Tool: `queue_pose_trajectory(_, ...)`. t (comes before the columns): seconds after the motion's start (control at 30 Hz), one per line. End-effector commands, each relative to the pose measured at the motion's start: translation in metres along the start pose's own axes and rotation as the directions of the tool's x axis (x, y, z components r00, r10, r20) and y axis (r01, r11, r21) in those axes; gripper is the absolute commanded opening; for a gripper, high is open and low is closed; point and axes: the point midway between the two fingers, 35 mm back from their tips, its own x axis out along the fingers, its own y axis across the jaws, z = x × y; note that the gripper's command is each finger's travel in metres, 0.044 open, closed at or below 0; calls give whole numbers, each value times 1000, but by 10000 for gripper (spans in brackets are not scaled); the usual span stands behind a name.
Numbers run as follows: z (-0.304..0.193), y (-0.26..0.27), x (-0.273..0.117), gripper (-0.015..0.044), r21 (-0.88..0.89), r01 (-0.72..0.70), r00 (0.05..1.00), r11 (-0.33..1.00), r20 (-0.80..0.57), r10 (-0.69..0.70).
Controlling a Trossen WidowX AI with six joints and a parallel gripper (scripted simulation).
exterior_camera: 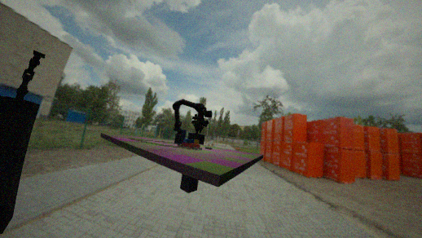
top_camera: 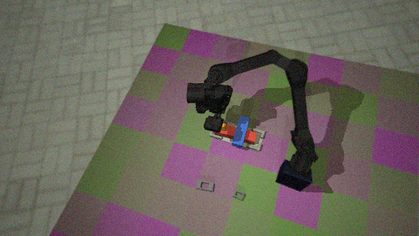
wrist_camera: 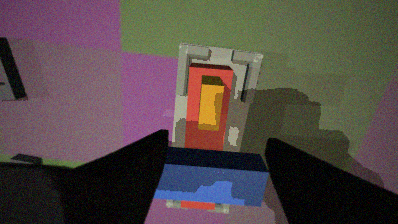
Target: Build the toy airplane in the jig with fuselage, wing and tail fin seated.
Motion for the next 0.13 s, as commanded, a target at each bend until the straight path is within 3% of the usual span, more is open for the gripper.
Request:
queue_pose_trajectory(0.0,0,0,0,260,2,-2,1000,1000,-3,2)
queue_pose_trajectory(0.1,0,0,0,260,2,-2,1000,1000,-3,2)
